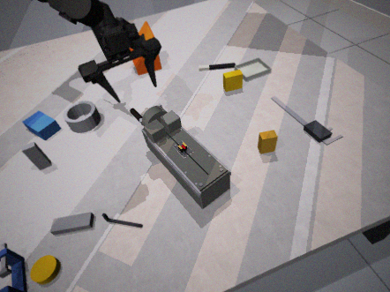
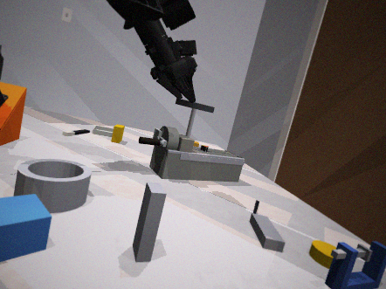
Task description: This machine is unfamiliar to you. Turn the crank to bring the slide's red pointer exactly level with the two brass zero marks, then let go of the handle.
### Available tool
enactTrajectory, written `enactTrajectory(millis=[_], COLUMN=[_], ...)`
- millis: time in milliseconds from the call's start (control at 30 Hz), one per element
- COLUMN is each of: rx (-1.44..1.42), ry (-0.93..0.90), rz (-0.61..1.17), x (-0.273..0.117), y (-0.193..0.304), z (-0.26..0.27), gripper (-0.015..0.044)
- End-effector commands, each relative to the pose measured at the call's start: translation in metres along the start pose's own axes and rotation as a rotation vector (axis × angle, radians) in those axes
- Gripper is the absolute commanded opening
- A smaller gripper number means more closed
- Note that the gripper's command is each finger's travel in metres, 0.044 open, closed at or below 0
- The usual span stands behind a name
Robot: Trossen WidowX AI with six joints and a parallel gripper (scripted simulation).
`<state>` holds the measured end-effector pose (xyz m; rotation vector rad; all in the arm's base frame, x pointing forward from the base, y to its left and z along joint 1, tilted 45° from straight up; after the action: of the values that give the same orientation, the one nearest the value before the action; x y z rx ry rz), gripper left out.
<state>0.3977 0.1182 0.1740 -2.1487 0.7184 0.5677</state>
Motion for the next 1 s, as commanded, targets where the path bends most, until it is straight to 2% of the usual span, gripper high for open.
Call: enactTrajectory(millis=[0,400,967], rx=[-0.042,-0.115,-0.117], ry=[-0.031,-0.085,-0.082], rz=[0.005,-0.004,-0.005], x=[-0.009,-0.032,0.020], y=[0.014,0.043,0.093], z=[-0.006,-0.021,-0.032], gripper=[0.0440,0.0440,0.0440])
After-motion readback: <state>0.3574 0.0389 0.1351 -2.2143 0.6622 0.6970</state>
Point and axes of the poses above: the point midway between the two fingers, 35 mm back from their tips, its own x axis out along the fingers, its own z axis across the jaws, y = z × x, the point moved 3 cm from there along -x, back along the fingers, and after that the axes turned 10 degrees about x, right-handed, at the moved point
